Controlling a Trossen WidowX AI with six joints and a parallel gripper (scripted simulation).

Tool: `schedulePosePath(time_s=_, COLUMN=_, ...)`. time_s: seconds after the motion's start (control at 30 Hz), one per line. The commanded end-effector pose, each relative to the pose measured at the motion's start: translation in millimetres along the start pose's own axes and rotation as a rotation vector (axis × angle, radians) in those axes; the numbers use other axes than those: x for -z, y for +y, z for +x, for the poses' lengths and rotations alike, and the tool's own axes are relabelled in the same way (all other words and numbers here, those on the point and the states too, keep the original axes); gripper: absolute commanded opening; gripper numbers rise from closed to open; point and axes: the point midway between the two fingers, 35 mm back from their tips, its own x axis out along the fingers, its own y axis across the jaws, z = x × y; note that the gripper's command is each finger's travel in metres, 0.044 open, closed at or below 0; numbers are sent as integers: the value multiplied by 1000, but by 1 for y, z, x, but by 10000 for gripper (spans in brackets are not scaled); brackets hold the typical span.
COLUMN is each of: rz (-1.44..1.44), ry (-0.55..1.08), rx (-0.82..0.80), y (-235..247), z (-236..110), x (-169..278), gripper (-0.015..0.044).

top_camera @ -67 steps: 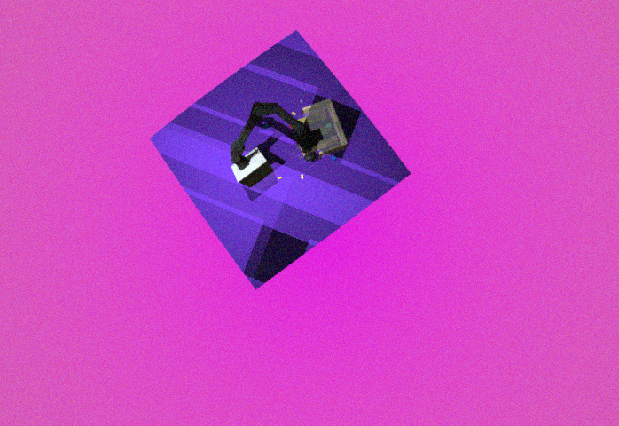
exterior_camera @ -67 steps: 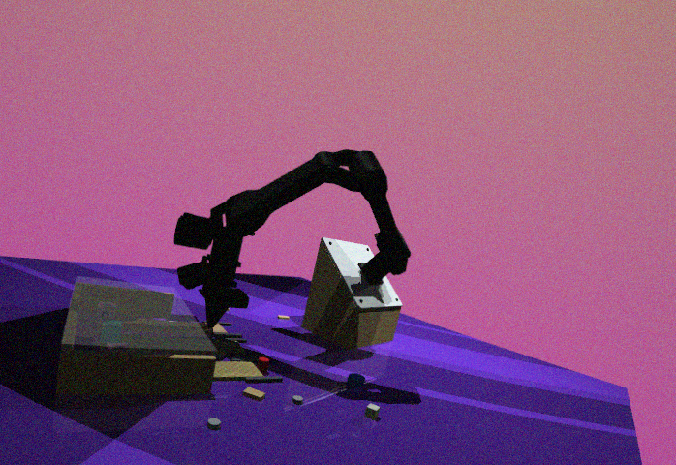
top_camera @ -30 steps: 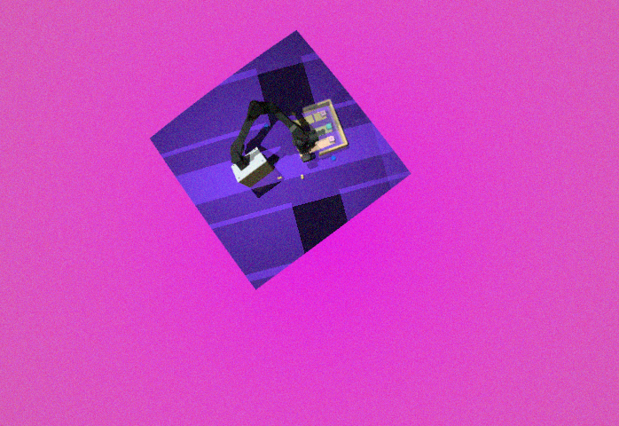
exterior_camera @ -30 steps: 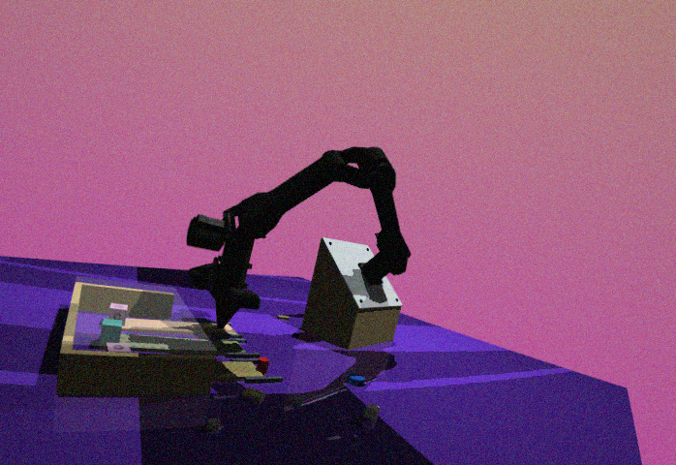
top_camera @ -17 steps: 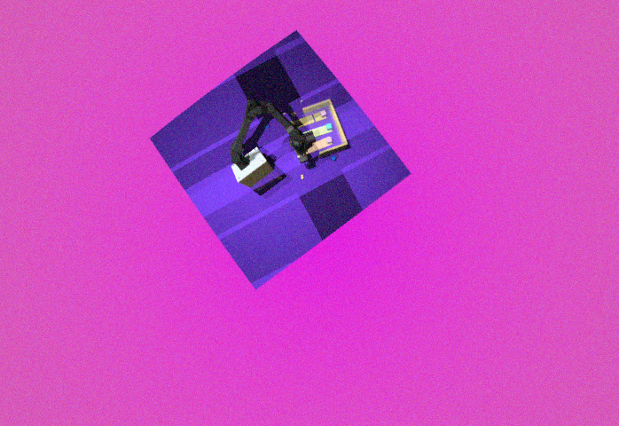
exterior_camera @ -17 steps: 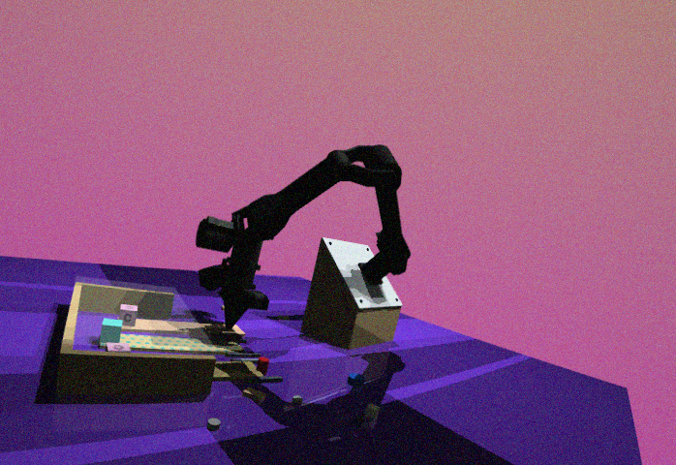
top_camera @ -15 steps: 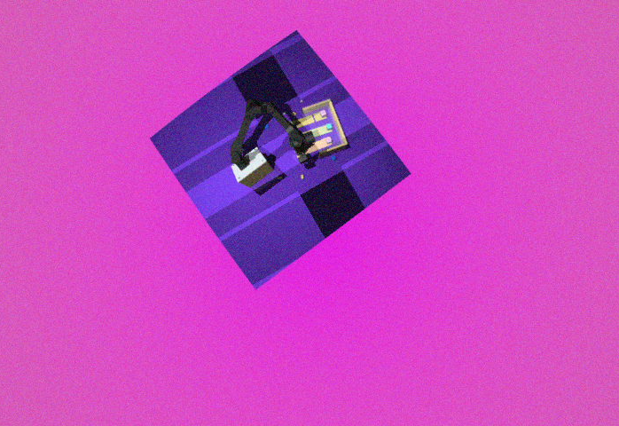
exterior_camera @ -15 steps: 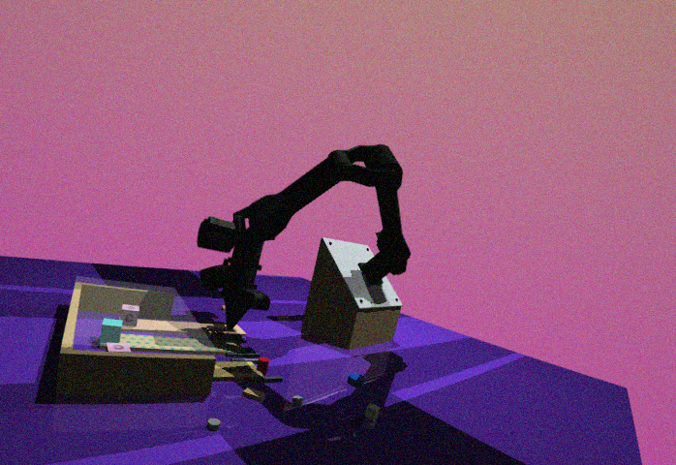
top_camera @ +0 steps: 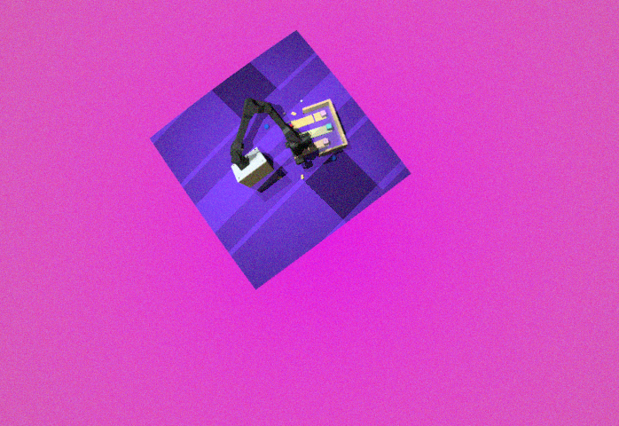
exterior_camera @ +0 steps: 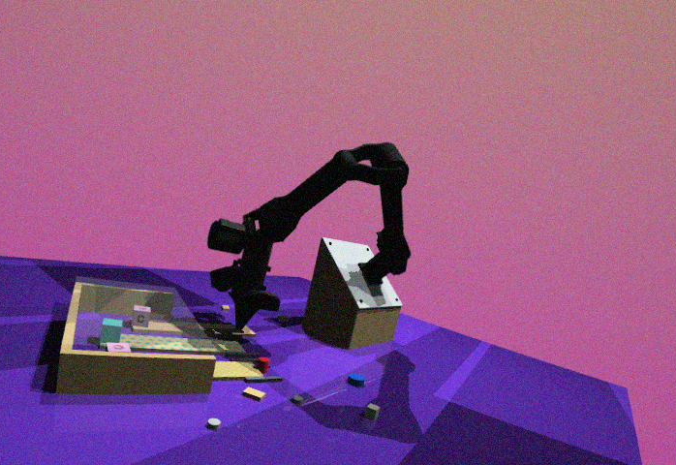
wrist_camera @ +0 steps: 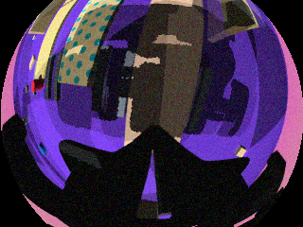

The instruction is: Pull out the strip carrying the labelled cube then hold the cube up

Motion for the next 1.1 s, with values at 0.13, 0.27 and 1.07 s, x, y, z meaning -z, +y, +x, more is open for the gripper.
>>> schedulePosePath(time_s=0.13, rz=10, ry=31, rx=1, y=1, z=6, x=22, gripper=0)
schedulePosePath(time_s=0.27, rz=10, ry=31, rx=1, y=1, z=6, x=27, gripper=0)
schedulePosePath(time_s=1.07, rz=11, ry=33, rx=1, y=2, z=5, x=59, gripper=0)
